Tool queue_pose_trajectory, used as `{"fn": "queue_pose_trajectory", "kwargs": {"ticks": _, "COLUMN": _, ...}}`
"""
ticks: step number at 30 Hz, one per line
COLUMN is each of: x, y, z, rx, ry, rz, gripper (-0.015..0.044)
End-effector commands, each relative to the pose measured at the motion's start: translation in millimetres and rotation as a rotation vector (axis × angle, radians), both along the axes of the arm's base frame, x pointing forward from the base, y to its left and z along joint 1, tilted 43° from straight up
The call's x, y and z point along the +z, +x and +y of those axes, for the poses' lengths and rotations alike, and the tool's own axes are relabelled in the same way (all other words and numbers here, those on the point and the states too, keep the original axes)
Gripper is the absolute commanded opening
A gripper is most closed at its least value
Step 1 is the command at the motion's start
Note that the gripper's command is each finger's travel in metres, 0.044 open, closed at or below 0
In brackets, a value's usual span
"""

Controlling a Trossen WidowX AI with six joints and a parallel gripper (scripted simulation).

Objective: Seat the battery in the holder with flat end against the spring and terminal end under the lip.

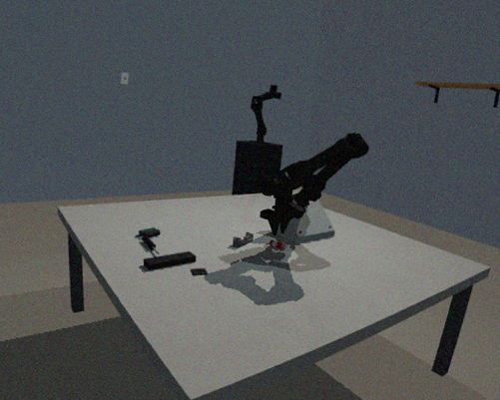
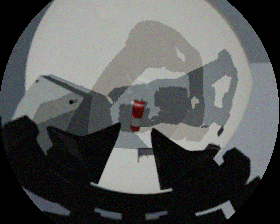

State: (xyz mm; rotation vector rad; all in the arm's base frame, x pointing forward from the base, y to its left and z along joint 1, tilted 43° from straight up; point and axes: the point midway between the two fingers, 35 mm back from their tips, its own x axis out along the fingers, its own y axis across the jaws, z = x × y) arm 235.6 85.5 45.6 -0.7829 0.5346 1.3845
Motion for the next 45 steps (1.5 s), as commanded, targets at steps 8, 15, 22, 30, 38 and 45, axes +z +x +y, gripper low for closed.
{"fn": "queue_pose_trajectory", "kwargs": {"ticks": 8, "x": -5, "y": 2, "z": 7, "rx": 0.026, "ry": 0.014, "rz": -0.007, "gripper": 0.0230}}
{"fn": "queue_pose_trajectory", "kwargs": {"ticks": 15, "x": -14, "y": 4, "z": 14, "rx": 0.026, "ry": 0.014, "rz": -0.006, "gripper": 0.0230}}
{"fn": "queue_pose_trajectory", "kwargs": {"ticks": 22, "x": -22, "y": 5, "z": 22, "rx": 0.026, "ry": 0.014, "rz": -0.006, "gripper": 0.0230}}
{"fn": "queue_pose_trajectory", "kwargs": {"ticks": 30, "x": -31, "y": 6, "z": 31, "rx": 0.026, "ry": 0.016, "rz": -0.006, "gripper": 0.0230}}
{"fn": "queue_pose_trajectory", "kwargs": {"ticks": 38, "x": -35, "y": 6, "z": 35, "rx": 0.026, "ry": 0.018, "rz": -0.007, "gripper": 0.0151}}
{"fn": "queue_pose_trajectory", "kwargs": {"ticks": 45, "x": -35, "y": 6, "z": 35, "rx": 0.026, "ry": 0.018, "rz": -0.007, "gripper": 0.0085}}
